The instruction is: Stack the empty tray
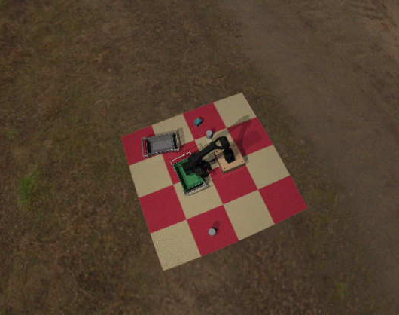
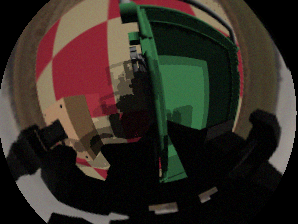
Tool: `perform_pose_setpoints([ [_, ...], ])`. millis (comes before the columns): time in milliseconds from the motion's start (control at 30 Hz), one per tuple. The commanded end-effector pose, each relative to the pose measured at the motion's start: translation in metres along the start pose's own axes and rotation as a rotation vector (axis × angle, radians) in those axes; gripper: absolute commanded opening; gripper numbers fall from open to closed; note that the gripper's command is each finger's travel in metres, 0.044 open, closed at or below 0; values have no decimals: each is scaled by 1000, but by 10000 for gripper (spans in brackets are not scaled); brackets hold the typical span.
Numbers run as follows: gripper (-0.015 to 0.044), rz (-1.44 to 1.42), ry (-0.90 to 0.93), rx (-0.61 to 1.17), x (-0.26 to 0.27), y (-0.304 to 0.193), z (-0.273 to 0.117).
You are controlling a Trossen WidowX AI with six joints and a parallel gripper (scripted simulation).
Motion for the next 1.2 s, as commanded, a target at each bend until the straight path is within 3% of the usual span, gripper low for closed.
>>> perform_pose_setpoints([
  [0,0,-4,24,4,5,-1,5],
  [1167,0,-4,24,4,6,-1,13],
])
Point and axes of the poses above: the point midway between the two fingers, 35 mm back from their tips, its own z axis out along the fingers, its own x axis across the jaws, y = z × x, the point moved 1 cm from there along -z, back along the fingers, and after that the axes turned 12 degrees about z, right-handed, at the moved point
